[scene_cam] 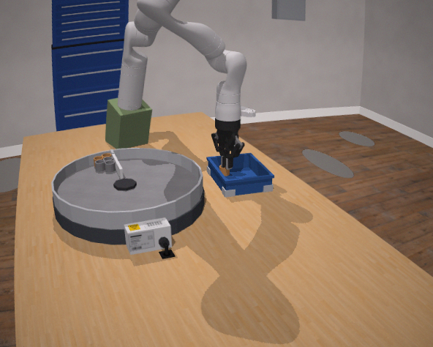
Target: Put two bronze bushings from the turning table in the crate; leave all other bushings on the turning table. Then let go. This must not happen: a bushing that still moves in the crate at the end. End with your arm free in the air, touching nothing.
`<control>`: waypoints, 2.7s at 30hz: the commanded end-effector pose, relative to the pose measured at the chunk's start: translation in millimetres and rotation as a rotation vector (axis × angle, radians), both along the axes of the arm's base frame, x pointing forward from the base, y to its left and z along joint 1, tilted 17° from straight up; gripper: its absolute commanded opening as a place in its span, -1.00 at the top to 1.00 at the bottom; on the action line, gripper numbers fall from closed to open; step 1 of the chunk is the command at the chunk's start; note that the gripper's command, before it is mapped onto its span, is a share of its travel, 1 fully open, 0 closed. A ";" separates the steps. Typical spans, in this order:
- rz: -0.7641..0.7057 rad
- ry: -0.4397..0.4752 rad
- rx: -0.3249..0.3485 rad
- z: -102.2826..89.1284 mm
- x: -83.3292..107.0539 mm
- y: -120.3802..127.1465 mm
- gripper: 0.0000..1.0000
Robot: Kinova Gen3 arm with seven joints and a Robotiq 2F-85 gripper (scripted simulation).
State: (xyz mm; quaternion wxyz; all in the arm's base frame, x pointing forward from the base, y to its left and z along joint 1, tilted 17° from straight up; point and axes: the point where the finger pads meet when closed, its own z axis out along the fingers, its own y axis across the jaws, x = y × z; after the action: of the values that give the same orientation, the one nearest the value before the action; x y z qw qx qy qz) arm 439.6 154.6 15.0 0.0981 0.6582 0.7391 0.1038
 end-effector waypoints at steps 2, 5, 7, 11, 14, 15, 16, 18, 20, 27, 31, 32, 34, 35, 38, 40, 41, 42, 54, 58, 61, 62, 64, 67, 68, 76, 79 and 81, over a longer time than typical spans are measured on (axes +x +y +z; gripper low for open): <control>-0.001 -0.003 -0.001 1.5 1.0 -0.5 0.69; -0.001 -0.003 -0.001 1.5 1.0 -0.5 0.69; -0.001 -0.003 -0.001 1.5 1.0 -0.5 0.69; -0.001 -0.003 -0.001 3.4 0.5 -0.5 0.69; -0.001 -0.003 -0.001 6.3 -0.1 -0.5 0.69; -0.001 -0.003 -0.001 6.3 -0.1 -0.5 0.69; -0.001 -0.003 -0.001 6.3 -0.1 -0.5 0.69; -0.001 -0.003 -0.001 6.3 -0.1 -0.5 0.69; -0.001 -0.003 -0.001 6.3 -0.1 -0.5 0.69; -0.001 -0.003 -0.001 7.3 -0.4 -0.4 0.69; -0.001 -0.003 -0.001 11.1 -1.3 -0.4 0.69; -0.001 -0.003 -0.001 11.1 -1.3 -0.4 0.69; -0.001 -0.003 -0.001 11.1 -1.3 -0.4 0.69; -0.001 -0.003 -0.001 11.1 -1.3 -0.4 0.69; -0.001 -0.003 -0.001 11.1 -1.3 -0.4 0.69; -0.001 -0.003 -0.001 11.1 -1.3 -0.4 0.69; -0.001 -0.003 -0.001 11.1 -1.3 -0.4 0.69; -0.001 -0.003 -0.001 11.1 -1.3 -0.4 0.69; -0.001 -0.003 -0.001 60.5 -16.0 -1.6 0.69; -0.001 -0.003 -0.001 60.5 -16.0 -1.6 0.69; 0.001 -0.002 0.000 69.9 -19.4 -1.0 0.69; 0.001 -0.002 0.000 79.8 -22.4 -1.2 0.69; 0.001 -0.002 0.000 99.5 -28.2 -1.7 0.69; 0.001 -0.002 0.000 109.4 -31.1 -2.0 0.69; 0.001 -0.002 0.000 109.4 -31.1 -2.0 0.69; 0.001 -0.002 0.000 109.4 -31.1 -2.0 0.69; 0.003 -0.001 0.000 109.0 -31.6 -1.1 0.69; 0.003 -0.001 0.000 109.0 -31.6 -1.1 0.69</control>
State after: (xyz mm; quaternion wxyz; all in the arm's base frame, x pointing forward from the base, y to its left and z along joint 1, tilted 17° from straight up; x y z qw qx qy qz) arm 407.8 153.3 123.5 0.0979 0.6573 0.7400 0.1040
